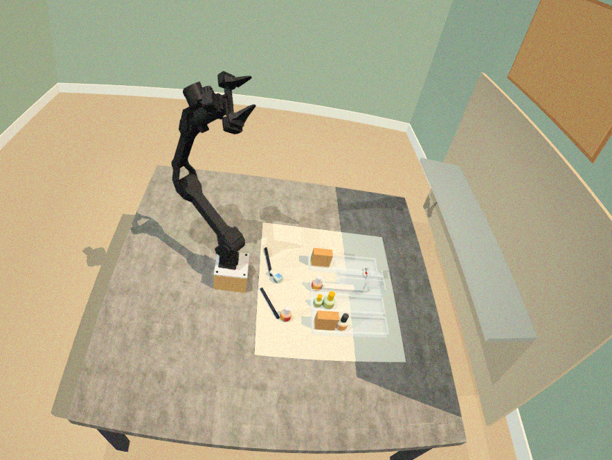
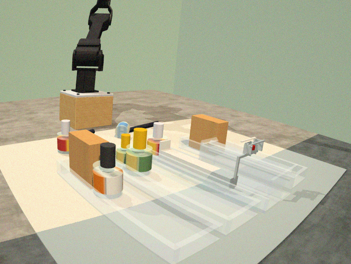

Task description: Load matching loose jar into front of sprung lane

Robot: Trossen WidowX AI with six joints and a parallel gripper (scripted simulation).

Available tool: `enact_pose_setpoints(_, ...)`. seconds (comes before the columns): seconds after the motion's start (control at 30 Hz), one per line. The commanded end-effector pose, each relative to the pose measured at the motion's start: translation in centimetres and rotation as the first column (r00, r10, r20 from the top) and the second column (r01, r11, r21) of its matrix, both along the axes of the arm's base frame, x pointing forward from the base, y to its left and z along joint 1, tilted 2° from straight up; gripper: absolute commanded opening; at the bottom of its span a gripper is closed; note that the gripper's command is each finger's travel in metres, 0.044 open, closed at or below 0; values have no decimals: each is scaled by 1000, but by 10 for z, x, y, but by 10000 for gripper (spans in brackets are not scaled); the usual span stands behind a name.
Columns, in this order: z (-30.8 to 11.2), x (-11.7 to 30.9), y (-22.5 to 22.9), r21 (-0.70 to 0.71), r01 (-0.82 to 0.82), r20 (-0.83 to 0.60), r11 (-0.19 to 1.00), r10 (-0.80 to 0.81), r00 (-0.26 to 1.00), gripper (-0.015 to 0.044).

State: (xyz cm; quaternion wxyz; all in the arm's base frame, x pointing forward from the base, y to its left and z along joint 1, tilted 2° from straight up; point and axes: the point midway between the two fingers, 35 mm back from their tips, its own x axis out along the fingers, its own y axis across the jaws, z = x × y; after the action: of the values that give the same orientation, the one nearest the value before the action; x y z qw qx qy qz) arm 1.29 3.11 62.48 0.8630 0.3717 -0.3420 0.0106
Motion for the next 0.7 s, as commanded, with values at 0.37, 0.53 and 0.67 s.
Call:
enact_pose_setpoints(0.37,-108,177,-129,-143,190,-607,971,-237,758,440)
enact_pose_setpoints(0.53,-166,219,-162,-218,155,-767,964,-267,583,440)
enact_pose_setpoints(0.67,-219,246,-183,-266,86,-866,960,-277,416,440)
